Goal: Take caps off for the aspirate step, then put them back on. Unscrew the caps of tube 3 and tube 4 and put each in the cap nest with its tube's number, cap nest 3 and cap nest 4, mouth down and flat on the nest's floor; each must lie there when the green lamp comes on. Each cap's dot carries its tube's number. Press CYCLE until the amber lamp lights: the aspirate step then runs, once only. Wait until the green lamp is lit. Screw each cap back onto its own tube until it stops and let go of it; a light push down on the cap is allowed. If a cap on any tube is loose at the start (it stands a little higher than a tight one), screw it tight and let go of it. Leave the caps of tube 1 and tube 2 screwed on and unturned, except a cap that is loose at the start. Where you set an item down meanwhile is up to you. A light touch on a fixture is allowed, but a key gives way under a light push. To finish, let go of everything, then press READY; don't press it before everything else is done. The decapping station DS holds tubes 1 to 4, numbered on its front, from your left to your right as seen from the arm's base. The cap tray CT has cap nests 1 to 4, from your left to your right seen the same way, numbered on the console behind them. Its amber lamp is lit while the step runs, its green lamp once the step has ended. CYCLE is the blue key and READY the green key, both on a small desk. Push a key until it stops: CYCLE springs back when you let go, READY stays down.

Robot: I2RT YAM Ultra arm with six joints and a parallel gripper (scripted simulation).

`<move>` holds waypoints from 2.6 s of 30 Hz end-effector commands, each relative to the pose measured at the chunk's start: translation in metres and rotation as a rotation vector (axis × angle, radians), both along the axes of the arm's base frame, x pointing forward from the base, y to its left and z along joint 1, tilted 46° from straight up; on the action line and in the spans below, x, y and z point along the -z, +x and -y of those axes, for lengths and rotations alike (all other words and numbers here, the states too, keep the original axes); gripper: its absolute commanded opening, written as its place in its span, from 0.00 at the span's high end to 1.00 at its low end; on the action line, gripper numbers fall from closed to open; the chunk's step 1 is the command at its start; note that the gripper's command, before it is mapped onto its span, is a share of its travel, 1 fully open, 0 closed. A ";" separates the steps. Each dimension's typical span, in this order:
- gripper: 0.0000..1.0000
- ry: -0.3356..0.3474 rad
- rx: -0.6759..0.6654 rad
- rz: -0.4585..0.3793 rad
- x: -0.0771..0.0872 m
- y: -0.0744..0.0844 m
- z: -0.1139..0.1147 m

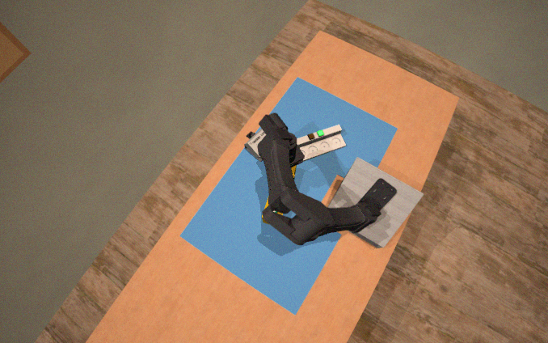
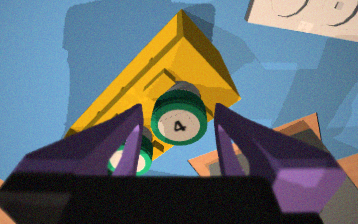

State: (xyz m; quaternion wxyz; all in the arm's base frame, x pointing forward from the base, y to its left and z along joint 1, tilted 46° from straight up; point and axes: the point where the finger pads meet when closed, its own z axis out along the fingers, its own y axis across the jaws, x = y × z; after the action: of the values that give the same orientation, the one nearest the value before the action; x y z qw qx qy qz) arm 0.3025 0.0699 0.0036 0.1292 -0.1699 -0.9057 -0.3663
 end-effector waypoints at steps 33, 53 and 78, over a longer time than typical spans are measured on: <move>1.00 0.039 -0.266 0.295 -0.002 0.002 0.006; 1.00 -0.021 0.154 -0.130 -0.001 0.002 0.005; 0.51 -0.029 0.209 -0.185 -0.001 0.002 0.005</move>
State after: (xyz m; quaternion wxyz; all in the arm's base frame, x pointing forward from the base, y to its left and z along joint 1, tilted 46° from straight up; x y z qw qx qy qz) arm 0.3017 0.0701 0.0026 0.1819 -0.3019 -0.8705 -0.3434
